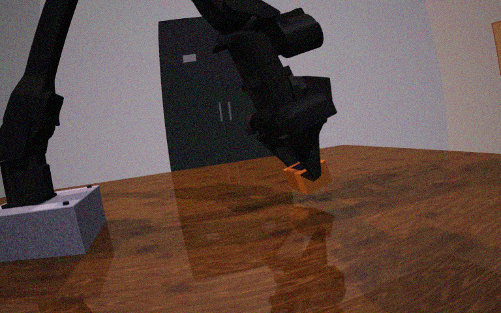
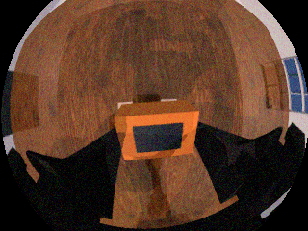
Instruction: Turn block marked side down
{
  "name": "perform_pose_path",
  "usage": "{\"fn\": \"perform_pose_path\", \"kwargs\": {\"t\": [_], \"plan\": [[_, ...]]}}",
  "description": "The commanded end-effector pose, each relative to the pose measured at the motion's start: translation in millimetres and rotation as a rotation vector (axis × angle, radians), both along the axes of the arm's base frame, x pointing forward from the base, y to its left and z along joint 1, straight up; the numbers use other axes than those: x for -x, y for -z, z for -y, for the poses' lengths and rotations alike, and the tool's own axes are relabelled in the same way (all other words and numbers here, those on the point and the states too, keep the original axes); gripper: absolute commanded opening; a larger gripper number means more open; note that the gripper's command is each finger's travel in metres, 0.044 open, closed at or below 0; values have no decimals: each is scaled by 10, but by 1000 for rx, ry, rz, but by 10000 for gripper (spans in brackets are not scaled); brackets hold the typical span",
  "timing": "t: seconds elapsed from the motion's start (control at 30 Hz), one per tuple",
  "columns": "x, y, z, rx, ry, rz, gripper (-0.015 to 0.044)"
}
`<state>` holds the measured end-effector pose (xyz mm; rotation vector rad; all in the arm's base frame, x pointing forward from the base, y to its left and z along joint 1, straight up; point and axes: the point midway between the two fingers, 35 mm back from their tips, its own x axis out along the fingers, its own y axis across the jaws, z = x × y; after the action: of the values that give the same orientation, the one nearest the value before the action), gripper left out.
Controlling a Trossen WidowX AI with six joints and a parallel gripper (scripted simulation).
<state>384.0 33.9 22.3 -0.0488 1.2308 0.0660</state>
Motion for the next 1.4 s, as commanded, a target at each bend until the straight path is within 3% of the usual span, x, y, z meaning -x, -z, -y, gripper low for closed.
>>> {"fn": "perform_pose_path", "kwargs": {"t": [0.0, 0.57, 1.37], "plan": [[31, 8, 7, -2, 4, 61, 0], [105, -14, 13, -17, 4, 248, 0], [-47, 348, -1, -41, 2, 580, 0]]}}
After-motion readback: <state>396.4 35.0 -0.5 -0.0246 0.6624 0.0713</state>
